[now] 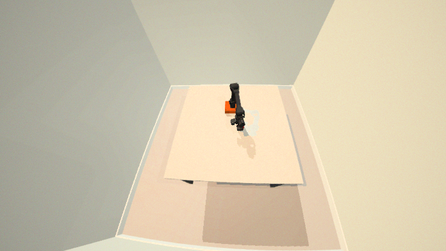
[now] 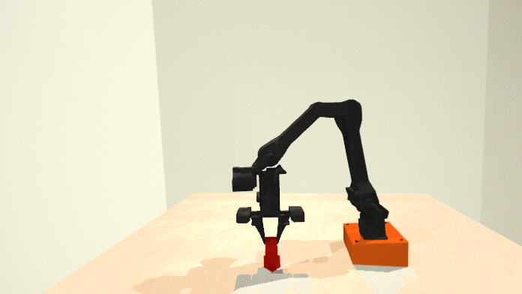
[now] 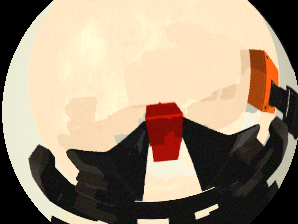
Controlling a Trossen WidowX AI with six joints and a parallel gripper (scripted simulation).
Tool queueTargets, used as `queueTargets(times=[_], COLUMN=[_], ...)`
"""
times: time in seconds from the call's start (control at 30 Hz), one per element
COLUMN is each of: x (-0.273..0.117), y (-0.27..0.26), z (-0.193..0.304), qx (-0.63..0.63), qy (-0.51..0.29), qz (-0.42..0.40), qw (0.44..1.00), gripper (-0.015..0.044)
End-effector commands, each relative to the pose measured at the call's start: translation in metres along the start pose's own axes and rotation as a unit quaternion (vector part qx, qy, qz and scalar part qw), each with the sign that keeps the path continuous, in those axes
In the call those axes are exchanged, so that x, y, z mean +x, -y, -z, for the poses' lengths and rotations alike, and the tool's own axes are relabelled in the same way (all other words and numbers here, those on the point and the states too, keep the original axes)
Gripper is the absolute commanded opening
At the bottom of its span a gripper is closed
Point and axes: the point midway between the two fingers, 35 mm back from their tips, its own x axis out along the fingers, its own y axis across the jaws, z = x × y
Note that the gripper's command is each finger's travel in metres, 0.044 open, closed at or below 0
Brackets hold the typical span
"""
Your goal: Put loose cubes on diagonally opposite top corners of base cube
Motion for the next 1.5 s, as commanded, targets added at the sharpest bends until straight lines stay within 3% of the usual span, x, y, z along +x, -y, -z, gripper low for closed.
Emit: queueTargets(times=[0.0,1.07,1.2,1.47], x=[0.0045,0.006,0.006,-0.0026], y=[0.001,0.0009,0.0009,0.0007], z=[-0.0007,-0.0007,-0.0007,-0.0001], qx=[-0.003,-0.003,-0.003,-0.001], qy=[0.002,0.002,0.002,0.001], qz=[0.004,0.004,0.004,0.003], qw=[1.0,1.0,1.0,1.0], gripper=[0.0105,0.0105,0.0205,0.0205])
